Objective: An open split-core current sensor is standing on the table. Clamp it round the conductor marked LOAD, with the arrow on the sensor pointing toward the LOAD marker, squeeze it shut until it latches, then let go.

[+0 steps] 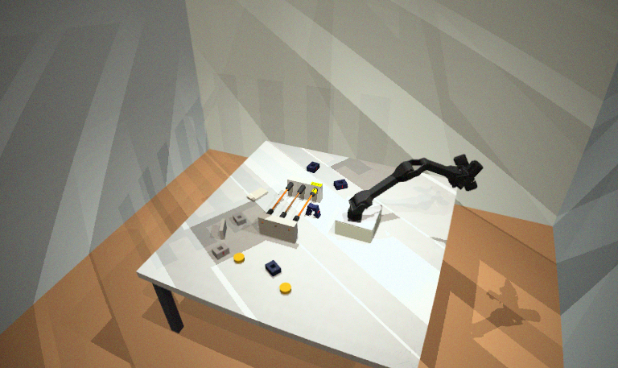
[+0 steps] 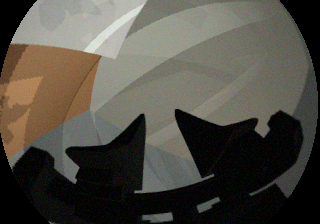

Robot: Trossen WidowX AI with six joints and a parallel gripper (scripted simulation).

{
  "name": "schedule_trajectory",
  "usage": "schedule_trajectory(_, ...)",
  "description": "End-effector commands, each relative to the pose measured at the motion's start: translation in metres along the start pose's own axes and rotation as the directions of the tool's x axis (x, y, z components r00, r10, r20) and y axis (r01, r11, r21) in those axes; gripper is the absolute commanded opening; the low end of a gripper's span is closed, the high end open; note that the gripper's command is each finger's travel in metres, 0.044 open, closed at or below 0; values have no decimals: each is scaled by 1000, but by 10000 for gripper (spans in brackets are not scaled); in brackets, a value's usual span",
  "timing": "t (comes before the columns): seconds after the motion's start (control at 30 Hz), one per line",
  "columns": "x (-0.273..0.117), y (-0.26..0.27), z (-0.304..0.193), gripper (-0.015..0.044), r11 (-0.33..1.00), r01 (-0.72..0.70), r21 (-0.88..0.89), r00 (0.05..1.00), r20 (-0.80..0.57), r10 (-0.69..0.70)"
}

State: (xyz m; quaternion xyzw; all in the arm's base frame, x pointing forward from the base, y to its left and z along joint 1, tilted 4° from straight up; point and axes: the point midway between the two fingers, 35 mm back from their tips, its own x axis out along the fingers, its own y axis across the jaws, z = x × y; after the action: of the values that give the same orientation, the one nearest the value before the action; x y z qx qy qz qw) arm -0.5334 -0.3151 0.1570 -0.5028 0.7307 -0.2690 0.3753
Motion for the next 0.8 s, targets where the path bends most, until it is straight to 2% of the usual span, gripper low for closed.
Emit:
schedule_trajectory(0.0,1,-1,1,212,1000,1,1,1000,2,-1)
schedule_trajectory(0.1,14,-19,10,291,1000,12,23,1000,26,-13)
schedule_trajectory(0.3,59,-95,59,440,992,47,115,989,131,-62)
schedule_trajectory(0.53,96,-201,127,440,970,73,230,964,231,-127)
schedule_trajectory(0.77,104,-304,208,440,936,85,341,920,333,-205)
